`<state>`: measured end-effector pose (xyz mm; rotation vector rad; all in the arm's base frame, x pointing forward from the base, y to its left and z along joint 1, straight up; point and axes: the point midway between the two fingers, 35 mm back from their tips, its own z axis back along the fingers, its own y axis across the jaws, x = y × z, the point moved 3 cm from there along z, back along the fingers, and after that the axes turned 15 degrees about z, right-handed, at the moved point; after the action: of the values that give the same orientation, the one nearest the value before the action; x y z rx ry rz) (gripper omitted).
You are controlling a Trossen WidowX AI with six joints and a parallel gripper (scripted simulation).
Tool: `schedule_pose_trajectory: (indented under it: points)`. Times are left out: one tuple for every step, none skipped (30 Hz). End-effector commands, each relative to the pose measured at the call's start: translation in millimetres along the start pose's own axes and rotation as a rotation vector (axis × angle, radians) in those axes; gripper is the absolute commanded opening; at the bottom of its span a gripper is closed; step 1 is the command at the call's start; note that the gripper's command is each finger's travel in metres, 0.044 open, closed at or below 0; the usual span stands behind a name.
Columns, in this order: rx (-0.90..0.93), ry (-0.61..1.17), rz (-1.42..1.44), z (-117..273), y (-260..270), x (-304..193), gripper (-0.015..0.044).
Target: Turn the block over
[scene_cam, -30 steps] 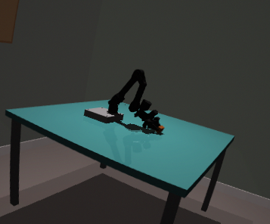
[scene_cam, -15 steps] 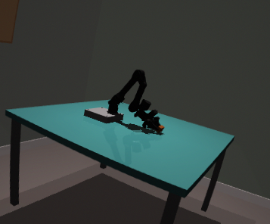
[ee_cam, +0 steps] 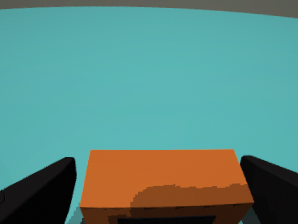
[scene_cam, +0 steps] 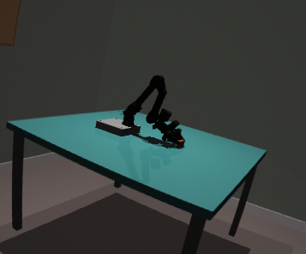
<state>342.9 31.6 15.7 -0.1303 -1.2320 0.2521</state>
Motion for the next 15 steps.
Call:
schedule_pose_trajectory:
  points:
    - [-0.005,0.001,0.006,0.1,-0.5,-0.2,0.044]
    - [-0.005,0.001,0.006,0.1,-0.5,-0.2,0.044]
    - [-0.005,0.001,0.006,0.1,-0.5,-0.2,0.044]
    - [-0.005,0.001,0.006,0.1,-0.5,-0.2,0.044]
    - [-0.005,0.001,0.006,0.1,-0.5,-0.2,0.044]
    - [-0.005,0.001,0.006,0.1,-0.5,-0.2,0.044]
    - [-0.005,0.001,0.006,0.1,-0.5,-0.2,0.044]
    - [-0.005,0.001,0.006,0.1,-0.5,-0.2,0.044]
    - [-0.005,0.001,0.006,0.1,-0.5,-0.2,0.044]
    - [-0.005,0.001,0.006,0.1,-0.5,-0.2,0.044]
    - [-0.005,0.001,0.006,0.1,-0.5,-0.2,0.044]
    - [-0.005,0.001,0.006,0.1,-0.5,-0.2,0.044]
    - [-0.005,0.001,0.006,0.1,-0.5,-0.2,0.044]
    - [-0.005,0.001,0.006,0.1,-0.5,-0.2,0.044]
    - [-0.005,0.001,0.006,0.1,-0.5,-0.2,0.044]
